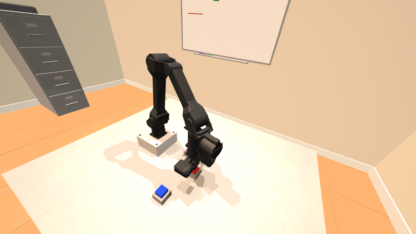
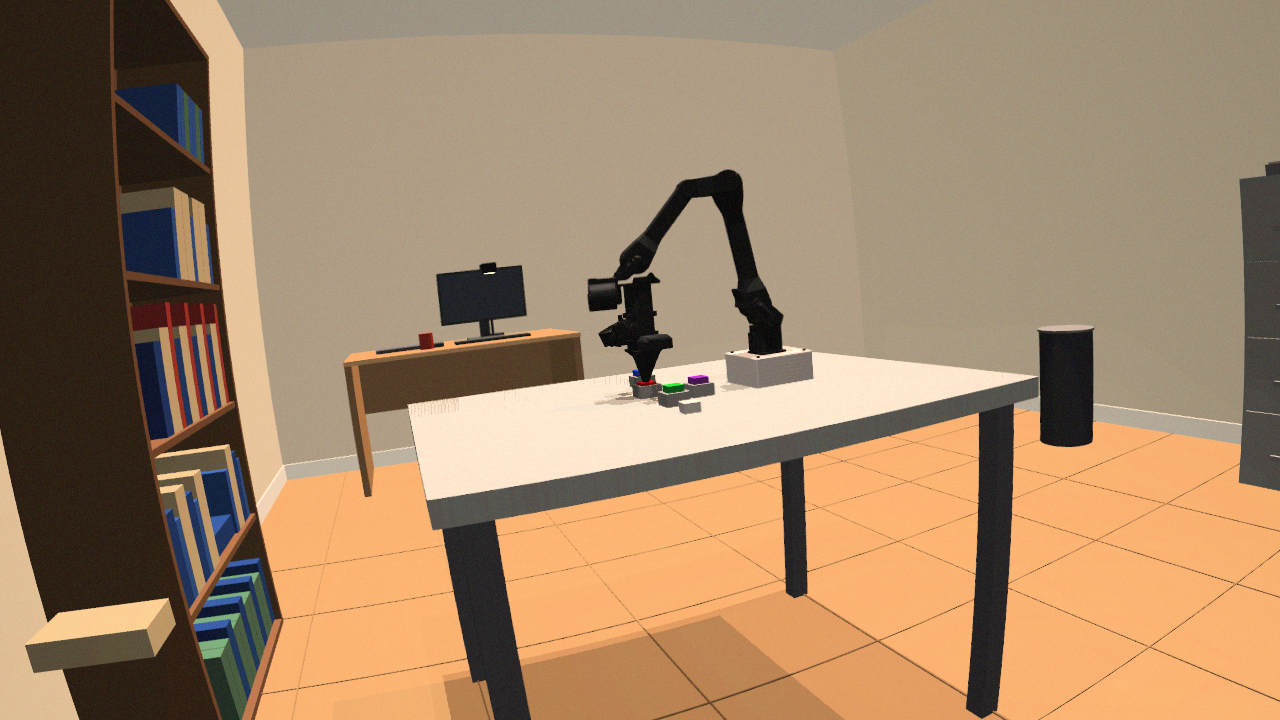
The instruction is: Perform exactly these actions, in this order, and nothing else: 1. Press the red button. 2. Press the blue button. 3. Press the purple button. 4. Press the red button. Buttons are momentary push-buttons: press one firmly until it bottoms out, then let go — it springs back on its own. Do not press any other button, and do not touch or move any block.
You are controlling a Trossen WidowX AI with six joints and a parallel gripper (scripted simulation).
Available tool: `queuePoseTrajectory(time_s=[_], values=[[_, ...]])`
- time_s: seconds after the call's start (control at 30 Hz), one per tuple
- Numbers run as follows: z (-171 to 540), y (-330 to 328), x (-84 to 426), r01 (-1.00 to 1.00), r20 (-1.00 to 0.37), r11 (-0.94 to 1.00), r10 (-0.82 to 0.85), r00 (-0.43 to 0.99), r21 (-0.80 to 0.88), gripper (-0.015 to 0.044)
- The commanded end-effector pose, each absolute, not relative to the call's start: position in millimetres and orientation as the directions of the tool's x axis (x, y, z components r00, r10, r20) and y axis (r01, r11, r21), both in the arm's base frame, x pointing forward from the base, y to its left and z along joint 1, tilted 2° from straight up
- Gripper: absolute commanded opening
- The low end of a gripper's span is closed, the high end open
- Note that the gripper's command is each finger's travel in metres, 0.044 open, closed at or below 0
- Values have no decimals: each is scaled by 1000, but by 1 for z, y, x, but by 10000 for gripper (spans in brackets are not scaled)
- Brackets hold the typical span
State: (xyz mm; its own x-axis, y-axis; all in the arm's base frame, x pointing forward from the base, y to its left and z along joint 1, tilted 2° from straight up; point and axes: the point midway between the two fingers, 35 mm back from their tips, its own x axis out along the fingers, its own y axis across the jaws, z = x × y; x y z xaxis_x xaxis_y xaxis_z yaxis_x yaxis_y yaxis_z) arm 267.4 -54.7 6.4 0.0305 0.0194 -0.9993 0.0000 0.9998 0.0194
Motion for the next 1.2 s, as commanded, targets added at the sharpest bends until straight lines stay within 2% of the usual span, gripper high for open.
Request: queuePoseTrajectory(time_s=[0.0,0.23,0.4,0.57,0.93,1.17], values=[[17,-55,267,1,-999,1000,21,29,21,20],[43,-55,266,2,-999,1000,23,28,23,20],[100,-56,265,2,-999,1000,23,28,23,20],[102,-58,264,2,-999,1000,23,28,23,20],[99,-193,225,2,-1000,1000,12,25,12,20],[89,-201,221,2,-1000,1000,12,24,12,20]])
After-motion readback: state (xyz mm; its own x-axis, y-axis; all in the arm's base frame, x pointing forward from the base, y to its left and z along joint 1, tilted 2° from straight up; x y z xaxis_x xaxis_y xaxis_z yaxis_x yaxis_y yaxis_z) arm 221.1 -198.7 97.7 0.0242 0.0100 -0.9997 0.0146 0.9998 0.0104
